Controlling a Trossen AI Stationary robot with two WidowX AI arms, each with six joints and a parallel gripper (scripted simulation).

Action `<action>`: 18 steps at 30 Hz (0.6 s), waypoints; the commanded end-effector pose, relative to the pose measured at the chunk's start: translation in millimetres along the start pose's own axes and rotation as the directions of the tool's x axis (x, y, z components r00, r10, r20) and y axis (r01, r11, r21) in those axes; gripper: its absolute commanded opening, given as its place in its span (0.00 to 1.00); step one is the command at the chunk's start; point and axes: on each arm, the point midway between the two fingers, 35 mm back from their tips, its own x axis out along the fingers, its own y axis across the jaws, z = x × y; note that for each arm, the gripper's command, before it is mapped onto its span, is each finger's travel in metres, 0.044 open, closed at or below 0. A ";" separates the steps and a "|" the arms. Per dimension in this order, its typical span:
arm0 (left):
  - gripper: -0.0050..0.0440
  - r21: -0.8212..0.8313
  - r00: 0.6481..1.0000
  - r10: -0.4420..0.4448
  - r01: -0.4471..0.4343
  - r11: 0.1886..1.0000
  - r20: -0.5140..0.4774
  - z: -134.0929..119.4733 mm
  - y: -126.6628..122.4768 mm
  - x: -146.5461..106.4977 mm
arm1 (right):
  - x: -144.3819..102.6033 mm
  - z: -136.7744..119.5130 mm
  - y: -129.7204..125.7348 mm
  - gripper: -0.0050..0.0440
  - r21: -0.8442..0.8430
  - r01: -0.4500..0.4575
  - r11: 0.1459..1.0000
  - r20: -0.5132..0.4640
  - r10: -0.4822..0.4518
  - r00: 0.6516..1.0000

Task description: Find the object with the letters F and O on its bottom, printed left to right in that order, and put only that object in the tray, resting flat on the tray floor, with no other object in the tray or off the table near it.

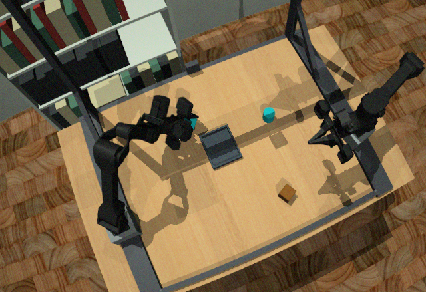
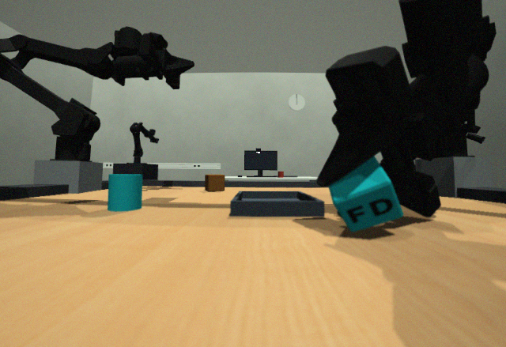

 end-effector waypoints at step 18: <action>0.00 0.007 1.000 0.000 0.000 1.000 0.004 0.8 -0.5 -0.7 | -35.2 4.6 -35.7 0.45 -0.070 0.270 0.960 0.074 -0.265 0.961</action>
